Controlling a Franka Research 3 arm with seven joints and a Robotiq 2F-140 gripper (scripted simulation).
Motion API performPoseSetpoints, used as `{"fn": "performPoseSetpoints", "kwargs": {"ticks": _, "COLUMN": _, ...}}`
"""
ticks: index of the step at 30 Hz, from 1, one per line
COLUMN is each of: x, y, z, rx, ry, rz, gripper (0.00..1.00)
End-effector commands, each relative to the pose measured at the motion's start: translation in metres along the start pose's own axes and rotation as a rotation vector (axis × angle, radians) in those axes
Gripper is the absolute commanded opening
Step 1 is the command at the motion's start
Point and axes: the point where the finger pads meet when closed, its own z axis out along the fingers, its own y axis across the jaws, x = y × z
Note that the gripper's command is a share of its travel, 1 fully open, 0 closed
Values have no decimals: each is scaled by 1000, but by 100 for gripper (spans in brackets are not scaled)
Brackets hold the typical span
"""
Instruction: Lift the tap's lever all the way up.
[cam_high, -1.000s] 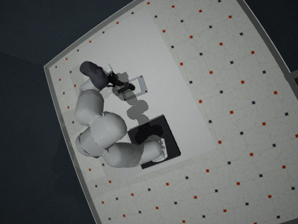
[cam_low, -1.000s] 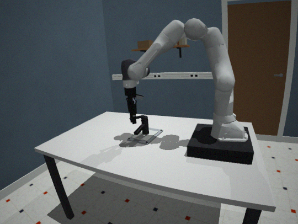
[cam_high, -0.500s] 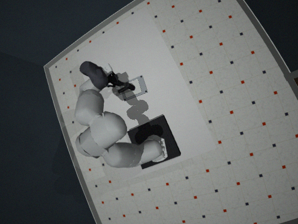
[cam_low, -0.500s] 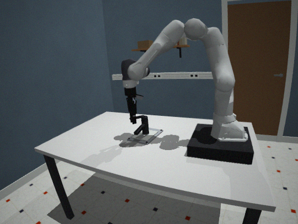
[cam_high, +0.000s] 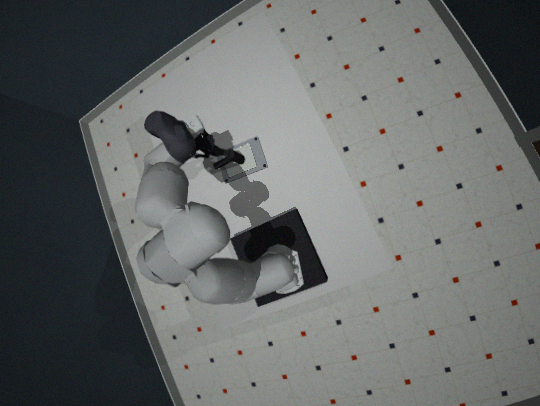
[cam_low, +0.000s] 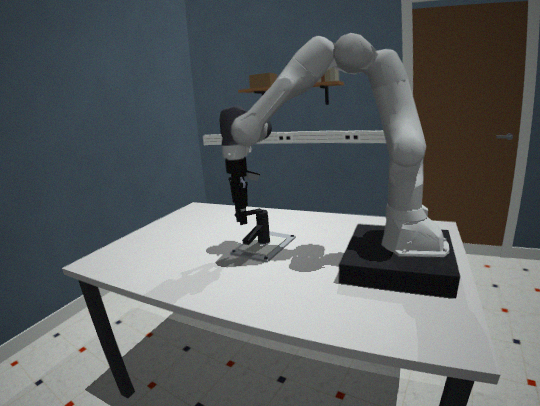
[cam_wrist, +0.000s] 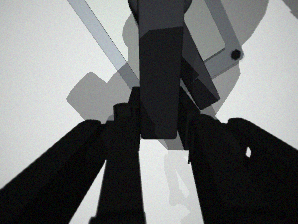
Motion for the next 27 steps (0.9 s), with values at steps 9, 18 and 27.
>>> {"fn": "performPoseSetpoints", "kwargs": {"ticks": 9, "x": 0, "y": 0, "z": 1, "rx": 1, "ry": 1, "rz": 2, "gripper": 10}}
{"fn": "performPoseSetpoints", "kwargs": {"ticks": 18, "x": 3, "y": 0, "z": -10, "rx": 1, "ry": 1, "rz": 2, "gripper": 10}}
{"fn": "performPoseSetpoints", "kwargs": {"ticks": 27, "x": 11, "y": 0, "z": -27, "rx": 1, "ry": 1, "rz": 2, "gripper": 10}}
